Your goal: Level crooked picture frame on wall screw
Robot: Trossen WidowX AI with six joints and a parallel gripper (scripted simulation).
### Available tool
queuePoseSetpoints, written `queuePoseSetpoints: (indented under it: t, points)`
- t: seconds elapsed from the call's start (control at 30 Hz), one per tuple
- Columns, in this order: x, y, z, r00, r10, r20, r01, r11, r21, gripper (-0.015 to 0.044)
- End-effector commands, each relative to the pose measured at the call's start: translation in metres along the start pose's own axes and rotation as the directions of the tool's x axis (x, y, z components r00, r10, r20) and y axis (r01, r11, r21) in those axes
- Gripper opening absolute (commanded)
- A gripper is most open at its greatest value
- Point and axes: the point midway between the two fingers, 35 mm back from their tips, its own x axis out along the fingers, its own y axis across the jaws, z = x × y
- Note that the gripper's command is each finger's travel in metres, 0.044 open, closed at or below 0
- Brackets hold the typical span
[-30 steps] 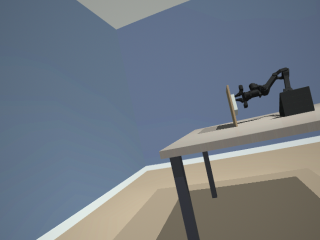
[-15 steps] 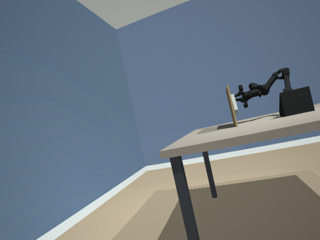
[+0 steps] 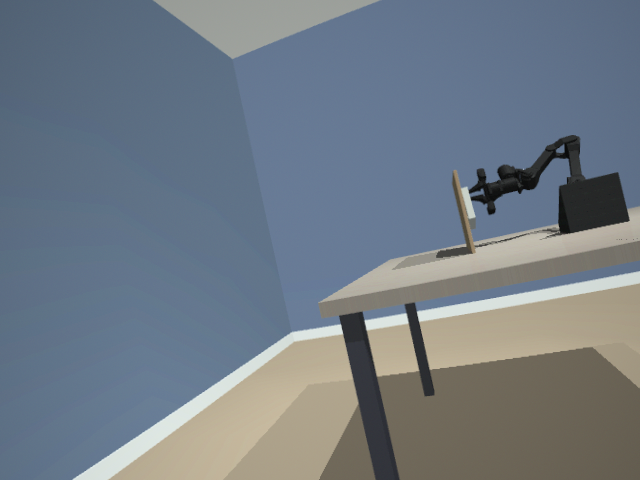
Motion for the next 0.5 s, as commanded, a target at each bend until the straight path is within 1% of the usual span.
queuePoseSetpoints:
  t: [0.0,0.47]
  points:
    - [0.0002,0.0041,-0.0006,1.000,0.015,-0.004,-0.015,1.000,-0.005,0.0000]
    - [0.0002,0.0029,-0.0006,1.000,0.015,-0.004,-0.015,1.000,-0.005,0.0000]
